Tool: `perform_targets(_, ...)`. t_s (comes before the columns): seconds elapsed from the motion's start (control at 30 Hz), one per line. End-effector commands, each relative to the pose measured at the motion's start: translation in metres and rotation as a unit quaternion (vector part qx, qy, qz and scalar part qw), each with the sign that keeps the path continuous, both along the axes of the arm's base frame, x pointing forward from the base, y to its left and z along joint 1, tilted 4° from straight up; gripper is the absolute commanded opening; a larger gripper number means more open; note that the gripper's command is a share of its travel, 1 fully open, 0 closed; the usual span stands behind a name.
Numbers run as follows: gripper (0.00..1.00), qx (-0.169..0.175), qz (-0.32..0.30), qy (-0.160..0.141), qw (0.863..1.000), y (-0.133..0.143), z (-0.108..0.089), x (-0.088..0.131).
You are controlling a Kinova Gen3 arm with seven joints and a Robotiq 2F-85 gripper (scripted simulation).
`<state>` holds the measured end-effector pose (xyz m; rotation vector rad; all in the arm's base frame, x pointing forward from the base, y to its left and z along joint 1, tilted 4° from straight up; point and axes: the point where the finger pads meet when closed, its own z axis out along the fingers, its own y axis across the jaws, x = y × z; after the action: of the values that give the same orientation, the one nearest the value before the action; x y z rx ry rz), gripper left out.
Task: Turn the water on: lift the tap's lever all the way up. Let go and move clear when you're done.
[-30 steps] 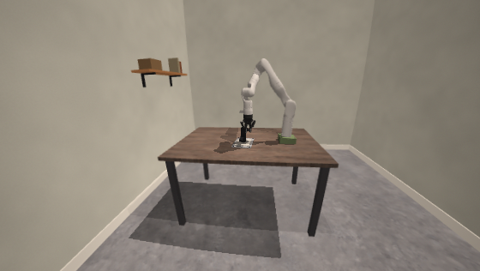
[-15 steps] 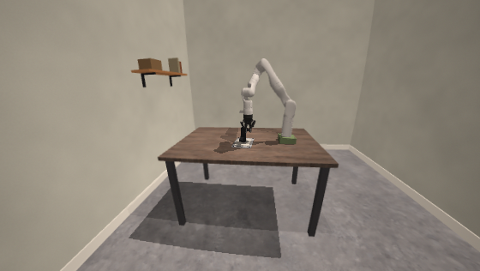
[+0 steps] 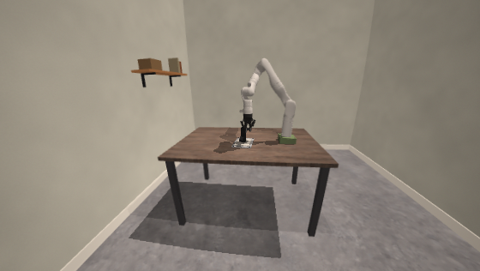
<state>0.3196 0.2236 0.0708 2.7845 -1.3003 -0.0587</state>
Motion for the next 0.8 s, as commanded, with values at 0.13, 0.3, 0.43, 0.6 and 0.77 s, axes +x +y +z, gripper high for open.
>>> perform_targets(0.13, 0.10, 0.000, -0.001, -0.004, 1.000, -0.002, 0.015, 0.004)
perform_targets(0.3, 0.10, 0.000, -0.001, -0.004, 1.000, -0.006, 0.025, 0.008)
perform_targets(0.43, 0.10, 0.000, -0.001, -0.004, 1.000, -0.007, 0.029, 0.010)
perform_targets(0.6, 0.10, 0.000, -0.001, -0.004, 1.000, -0.008, 0.030, 0.010)
perform_targets(0.77, 0.10, 0.000, -0.001, -0.004, 1.000, -0.008, 0.031, 0.010)
